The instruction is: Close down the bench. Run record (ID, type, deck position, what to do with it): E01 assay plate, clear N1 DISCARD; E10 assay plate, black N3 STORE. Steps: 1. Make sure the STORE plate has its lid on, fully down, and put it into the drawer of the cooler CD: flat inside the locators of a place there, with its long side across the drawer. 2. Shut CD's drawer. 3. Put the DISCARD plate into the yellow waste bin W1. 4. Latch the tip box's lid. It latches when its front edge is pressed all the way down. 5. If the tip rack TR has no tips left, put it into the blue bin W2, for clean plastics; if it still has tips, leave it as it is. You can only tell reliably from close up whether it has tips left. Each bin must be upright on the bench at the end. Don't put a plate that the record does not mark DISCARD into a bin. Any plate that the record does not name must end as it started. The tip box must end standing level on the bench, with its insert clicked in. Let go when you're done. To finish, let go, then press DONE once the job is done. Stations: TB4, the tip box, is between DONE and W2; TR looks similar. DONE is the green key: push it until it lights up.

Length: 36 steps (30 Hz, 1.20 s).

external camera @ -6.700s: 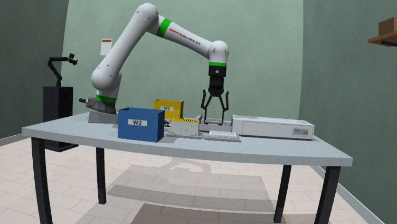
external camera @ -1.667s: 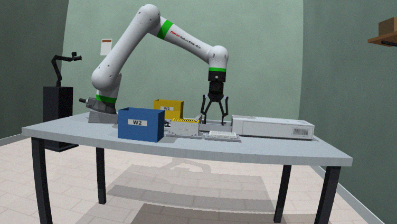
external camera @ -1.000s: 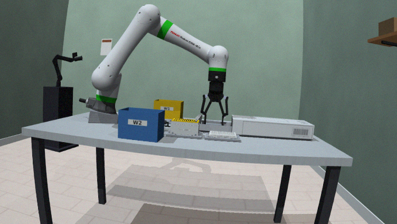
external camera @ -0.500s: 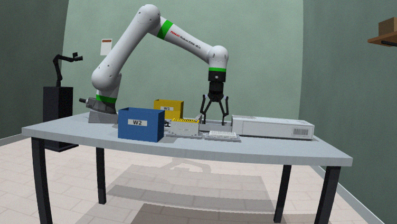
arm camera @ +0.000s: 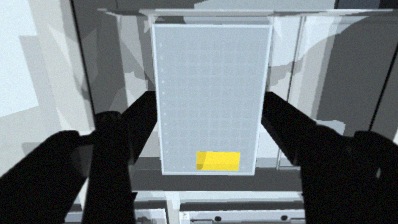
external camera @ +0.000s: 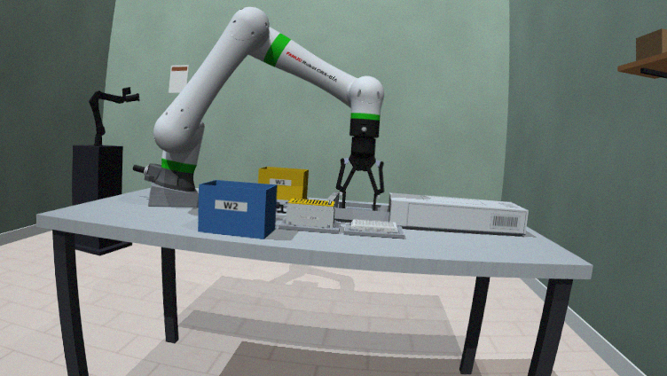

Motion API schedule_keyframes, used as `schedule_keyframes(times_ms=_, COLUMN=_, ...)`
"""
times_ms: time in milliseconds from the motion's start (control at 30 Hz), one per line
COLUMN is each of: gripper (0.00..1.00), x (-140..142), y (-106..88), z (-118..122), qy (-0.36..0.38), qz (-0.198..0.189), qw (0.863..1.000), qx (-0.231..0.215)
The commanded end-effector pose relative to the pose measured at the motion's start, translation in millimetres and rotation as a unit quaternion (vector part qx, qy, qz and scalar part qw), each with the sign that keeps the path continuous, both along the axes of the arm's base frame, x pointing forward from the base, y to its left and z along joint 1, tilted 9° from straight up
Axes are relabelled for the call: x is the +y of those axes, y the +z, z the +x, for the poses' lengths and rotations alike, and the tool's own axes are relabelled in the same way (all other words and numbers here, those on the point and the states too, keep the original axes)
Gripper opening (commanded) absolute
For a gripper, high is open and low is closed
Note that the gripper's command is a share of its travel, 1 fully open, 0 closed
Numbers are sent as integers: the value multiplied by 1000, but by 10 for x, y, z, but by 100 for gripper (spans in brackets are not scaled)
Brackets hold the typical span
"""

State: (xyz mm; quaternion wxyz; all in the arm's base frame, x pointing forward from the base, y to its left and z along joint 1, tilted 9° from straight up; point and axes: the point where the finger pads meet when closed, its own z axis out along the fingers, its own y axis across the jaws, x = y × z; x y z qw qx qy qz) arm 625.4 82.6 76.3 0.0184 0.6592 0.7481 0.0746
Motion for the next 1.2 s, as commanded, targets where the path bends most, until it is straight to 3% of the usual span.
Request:
schedule_keyframes(times_ms=0, gripper=65, x=-2, y=29, z=9, qy=0, qz=0, qw=1000, qx=-2)
schedule_keyframes(times_ms=1167, gripper=65, x=-38, y=437, z=-45, qy=0, qz=0, qw=1000, qx=-2)
